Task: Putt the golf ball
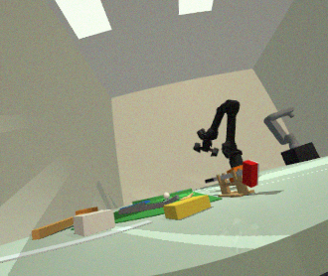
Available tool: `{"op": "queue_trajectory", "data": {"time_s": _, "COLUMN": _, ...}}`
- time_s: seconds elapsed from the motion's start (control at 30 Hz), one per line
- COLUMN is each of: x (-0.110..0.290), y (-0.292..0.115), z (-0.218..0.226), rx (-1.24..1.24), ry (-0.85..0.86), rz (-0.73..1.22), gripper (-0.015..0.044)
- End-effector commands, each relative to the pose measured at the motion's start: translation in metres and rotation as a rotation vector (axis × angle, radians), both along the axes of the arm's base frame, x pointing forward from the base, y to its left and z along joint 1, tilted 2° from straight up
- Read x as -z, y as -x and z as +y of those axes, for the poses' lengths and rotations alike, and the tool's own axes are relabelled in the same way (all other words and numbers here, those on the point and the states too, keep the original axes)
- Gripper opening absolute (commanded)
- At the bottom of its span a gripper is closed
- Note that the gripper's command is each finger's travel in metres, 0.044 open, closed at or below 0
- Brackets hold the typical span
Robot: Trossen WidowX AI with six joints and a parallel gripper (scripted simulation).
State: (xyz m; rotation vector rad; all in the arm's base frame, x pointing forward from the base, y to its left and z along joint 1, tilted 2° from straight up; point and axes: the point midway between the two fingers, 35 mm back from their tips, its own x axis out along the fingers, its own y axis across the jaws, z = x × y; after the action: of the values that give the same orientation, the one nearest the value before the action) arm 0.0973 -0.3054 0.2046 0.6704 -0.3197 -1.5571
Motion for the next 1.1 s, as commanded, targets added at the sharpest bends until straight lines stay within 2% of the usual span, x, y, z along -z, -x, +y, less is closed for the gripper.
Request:
{"op": "queue_trajectory", "data": {"time_s": 0.0, "x": 0.024, "y": -0.073, "z": 0.022, "rx": -0.337, "ry": -0.101, "rz": 0.272, "gripper": 0.0440}}
{"op": "queue_trajectory", "data": {"time_s": 0.27, "x": 0.061, "y": -0.173, "z": 0.105, "rx": -0.934, "ry": -0.115, "rz": 0.695, "gripper": 0.0440}}
{"op": "queue_trajectory", "data": {"time_s": 0.53, "x": 0.096, "y": -0.227, "z": 0.221, "rx": -1.531, "ry": 0.019, "rz": 1.103, "gripper": 0.0440}}
{"op": "queue_trajectory", "data": {"time_s": 0.8, "x": 0.127, "y": -0.225, "z": 0.349, "rx": -2.131, "ry": 0.310, "rz": 1.480, "gripper": 0.0440}}
{"op": "queue_trajectory", "data": {"time_s": 1.07, "x": 0.151, "y": -0.168, "z": 0.465, "rx": -2.721, "ry": 0.790, "rz": 1.765, "gripper": 0.0440}}
